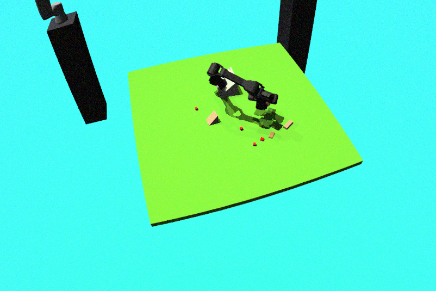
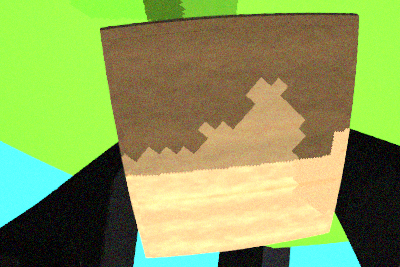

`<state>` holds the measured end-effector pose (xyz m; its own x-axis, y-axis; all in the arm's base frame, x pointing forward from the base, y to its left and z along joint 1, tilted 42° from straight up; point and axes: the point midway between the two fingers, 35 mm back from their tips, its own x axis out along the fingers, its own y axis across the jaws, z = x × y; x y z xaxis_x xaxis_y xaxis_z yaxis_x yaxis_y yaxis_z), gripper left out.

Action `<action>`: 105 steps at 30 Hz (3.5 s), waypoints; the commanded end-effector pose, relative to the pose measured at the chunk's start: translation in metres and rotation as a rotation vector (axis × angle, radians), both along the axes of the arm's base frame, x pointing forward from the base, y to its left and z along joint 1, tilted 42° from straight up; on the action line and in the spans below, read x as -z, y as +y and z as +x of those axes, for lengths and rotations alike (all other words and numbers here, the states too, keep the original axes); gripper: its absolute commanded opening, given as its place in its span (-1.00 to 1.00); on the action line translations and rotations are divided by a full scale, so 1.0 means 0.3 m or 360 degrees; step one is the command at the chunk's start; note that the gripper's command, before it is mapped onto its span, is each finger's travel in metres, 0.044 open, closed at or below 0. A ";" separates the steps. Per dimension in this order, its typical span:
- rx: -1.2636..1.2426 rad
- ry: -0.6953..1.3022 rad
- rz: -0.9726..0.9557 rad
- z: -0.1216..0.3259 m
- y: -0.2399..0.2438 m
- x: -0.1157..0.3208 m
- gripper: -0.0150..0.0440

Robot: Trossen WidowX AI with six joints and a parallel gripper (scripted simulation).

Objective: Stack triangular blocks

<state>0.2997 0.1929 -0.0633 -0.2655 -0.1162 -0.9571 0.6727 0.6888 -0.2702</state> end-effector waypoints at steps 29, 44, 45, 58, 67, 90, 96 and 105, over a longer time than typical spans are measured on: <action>-0.1714 0.0338 0.0003 -0.014 0.029 0.014 -0.49; -0.2475 0.0640 0.0017 -0.018 0.044 0.013 -0.49; -0.2525 0.0664 0.0019 -0.018 0.045 0.013 -0.49; -0.3149 0.1017 0.0053 -0.020 0.062 0.009 -0.49; -0.3553 0.1313 0.0094 -0.021 0.077 0.004 -0.49; -0.3713 0.1376 0.0105 0.064 -0.012 -0.163 -0.49; -0.3735 0.1368 0.0098 0.095 -0.065 -0.242 -0.49; -0.3763 0.1363 0.0082 0.129 -0.152 -0.357 -0.49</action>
<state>0.3353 0.1567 0.0287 0.0415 -0.6238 -0.7805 -0.9808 -0.1746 0.0874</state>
